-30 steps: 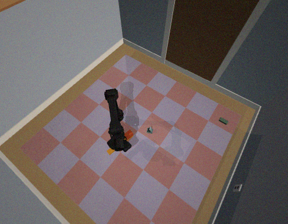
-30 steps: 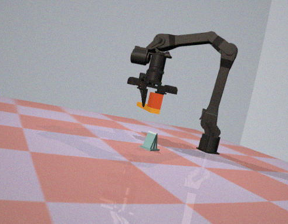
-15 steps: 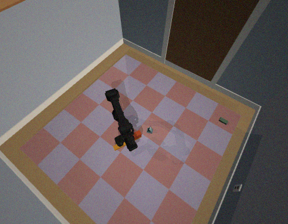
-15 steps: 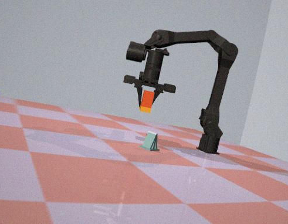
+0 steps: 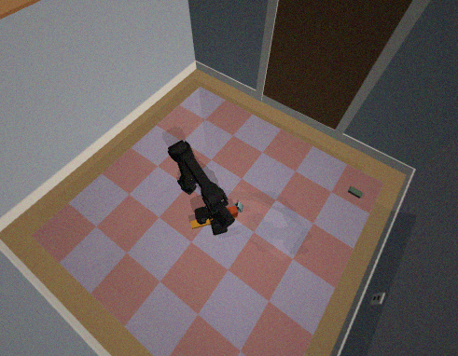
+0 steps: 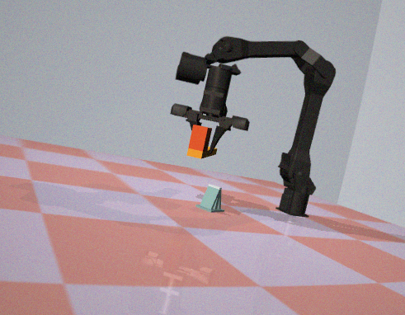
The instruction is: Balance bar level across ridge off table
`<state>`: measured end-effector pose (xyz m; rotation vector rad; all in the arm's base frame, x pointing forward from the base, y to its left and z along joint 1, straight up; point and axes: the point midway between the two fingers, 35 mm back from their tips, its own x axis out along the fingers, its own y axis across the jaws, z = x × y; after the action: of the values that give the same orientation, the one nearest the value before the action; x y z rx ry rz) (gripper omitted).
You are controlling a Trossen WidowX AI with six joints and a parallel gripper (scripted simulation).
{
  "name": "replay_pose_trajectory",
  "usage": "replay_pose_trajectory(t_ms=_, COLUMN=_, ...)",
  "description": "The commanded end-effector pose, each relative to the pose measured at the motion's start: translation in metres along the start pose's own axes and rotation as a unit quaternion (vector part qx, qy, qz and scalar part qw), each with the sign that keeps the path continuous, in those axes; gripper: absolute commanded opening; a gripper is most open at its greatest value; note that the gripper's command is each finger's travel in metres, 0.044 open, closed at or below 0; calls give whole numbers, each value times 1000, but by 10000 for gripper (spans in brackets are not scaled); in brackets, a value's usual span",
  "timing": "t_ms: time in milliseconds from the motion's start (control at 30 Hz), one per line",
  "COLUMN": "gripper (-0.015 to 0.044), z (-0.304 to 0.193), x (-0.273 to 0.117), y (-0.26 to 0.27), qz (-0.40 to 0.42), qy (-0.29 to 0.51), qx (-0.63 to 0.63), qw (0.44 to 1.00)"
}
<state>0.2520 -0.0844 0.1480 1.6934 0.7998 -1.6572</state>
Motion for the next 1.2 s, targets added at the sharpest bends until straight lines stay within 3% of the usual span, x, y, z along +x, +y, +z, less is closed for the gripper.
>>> replay_pose_trajectory(t_ms=0, gripper=0, z=-16, x=-2, y=-5, qz=1, qy=0, qx=34, qw=999)
replay_pose_trajectory(t_ms=1167, gripper=0, z=-109, x=-2, y=-75, qz=-4, qy=4, qx=243, qw=970)
